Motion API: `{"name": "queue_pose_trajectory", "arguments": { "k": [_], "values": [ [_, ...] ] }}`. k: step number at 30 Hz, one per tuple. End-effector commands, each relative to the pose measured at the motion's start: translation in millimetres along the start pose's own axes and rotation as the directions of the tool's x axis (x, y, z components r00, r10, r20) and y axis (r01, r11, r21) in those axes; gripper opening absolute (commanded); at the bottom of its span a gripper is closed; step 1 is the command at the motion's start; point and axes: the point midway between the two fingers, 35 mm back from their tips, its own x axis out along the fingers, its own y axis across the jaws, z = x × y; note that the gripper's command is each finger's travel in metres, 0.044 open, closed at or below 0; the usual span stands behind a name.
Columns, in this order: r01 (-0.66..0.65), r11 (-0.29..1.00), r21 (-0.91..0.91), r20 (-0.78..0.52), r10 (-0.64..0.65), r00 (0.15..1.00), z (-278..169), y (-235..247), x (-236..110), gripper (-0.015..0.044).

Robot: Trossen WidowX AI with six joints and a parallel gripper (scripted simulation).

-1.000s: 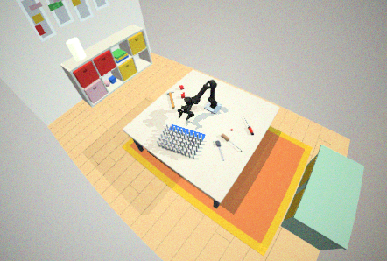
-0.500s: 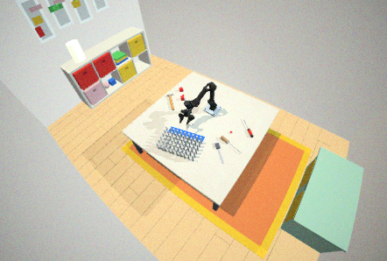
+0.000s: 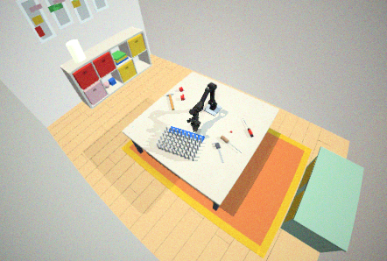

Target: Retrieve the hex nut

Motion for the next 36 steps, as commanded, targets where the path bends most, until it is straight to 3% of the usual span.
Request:
{"name": "queue_pose_trajectory", "arguments": {
  "k": [1,3,12,28,36],
  "values": [
    [0.076,0.961,0.265,-0.129,-0.043,0.991,-42,28,19,0.0440],
    [0.153,0.898,0.414,-0.210,-0.070,0.975,-72,46,26,0.0440],
    [0.352,0.687,0.636,-0.361,-0.138,0.922,-136,80,28,0.0440],
    [0.617,0.156,0.772,-0.559,-0.297,0.774,-252,124,-6,0.0440],
    [0.620,0.140,0.772,-0.563,-0.302,0.769,-255,125,-8,0.0440]
  ]
}}
